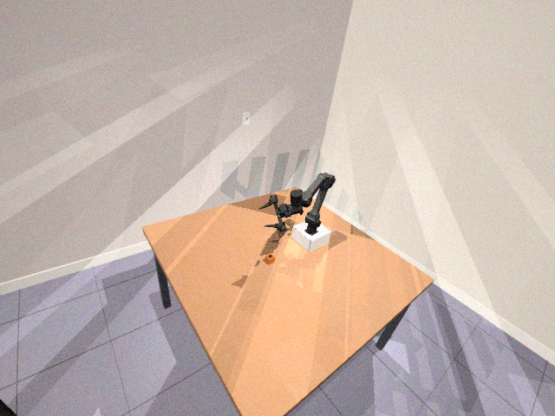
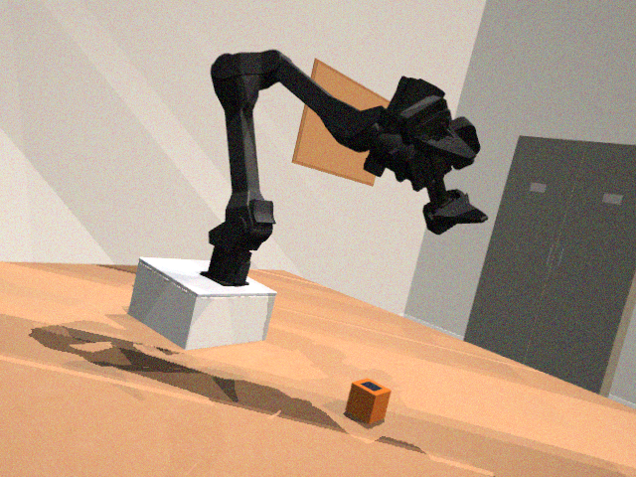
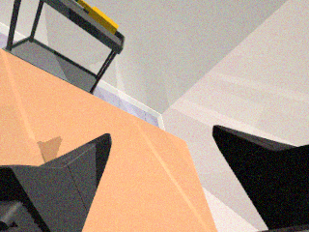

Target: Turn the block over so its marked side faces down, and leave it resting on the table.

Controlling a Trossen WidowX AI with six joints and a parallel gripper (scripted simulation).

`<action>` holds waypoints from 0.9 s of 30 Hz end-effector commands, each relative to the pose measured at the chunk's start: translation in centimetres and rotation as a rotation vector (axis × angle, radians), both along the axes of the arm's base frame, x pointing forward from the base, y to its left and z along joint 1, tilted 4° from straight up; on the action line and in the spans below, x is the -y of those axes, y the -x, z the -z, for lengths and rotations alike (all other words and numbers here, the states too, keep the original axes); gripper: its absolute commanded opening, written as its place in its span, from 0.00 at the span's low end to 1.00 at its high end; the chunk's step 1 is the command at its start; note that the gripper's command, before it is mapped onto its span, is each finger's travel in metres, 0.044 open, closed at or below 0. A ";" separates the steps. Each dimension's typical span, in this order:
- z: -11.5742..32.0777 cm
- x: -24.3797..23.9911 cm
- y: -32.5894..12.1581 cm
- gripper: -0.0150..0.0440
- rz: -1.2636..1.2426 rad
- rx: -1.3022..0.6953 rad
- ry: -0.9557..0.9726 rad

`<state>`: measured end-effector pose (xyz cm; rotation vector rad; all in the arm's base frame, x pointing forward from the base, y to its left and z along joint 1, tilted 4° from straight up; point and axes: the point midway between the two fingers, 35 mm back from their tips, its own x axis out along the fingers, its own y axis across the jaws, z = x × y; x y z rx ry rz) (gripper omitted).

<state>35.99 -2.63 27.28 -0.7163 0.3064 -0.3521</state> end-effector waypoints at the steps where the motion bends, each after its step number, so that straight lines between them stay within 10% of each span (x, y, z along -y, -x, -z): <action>1: 7.8 -0.2 -2.1 1.00 -0.038 -0.326 -0.236; 14: 19.7 -0.6 2.6 1.00 0.295 -1.039 -0.846; 27: 19.9 -0.5 3.2 1.00 0.310 -1.056 -0.861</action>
